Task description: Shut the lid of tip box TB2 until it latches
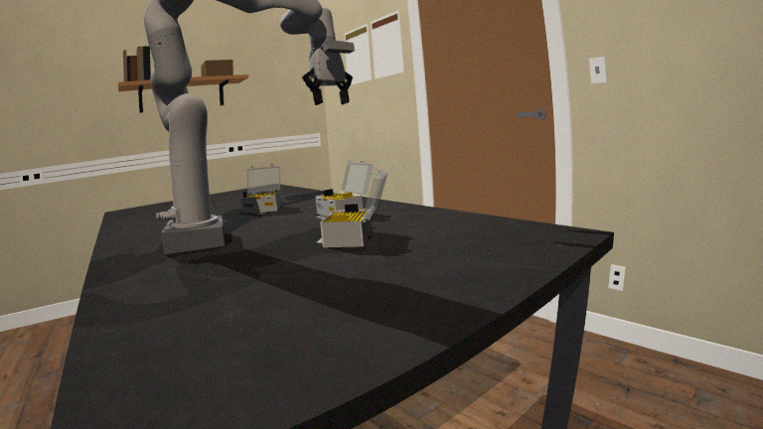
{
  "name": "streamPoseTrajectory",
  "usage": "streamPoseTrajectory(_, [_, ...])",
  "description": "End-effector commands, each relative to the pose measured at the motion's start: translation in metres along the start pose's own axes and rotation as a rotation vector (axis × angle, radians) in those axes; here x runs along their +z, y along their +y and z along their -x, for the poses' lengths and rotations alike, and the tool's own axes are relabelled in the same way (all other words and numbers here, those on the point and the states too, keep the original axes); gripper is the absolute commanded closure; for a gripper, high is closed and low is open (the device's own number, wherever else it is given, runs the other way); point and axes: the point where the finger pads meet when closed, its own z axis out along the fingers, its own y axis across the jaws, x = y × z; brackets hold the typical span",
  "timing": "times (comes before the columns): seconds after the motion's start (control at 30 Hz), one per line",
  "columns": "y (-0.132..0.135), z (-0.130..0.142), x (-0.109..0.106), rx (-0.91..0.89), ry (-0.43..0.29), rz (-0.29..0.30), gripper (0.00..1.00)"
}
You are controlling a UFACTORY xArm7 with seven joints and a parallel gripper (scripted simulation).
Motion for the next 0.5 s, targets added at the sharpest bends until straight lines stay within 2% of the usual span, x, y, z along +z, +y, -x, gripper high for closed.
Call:
streamPoseTrajectory(0.0, [0.015,-0.012,0.002,0.004,0.002,-0.006,0.00])
streamPoseTrajectory(0.47, [0.056,-0.037,0.015,0.044,0.029,-0.004,0.00])
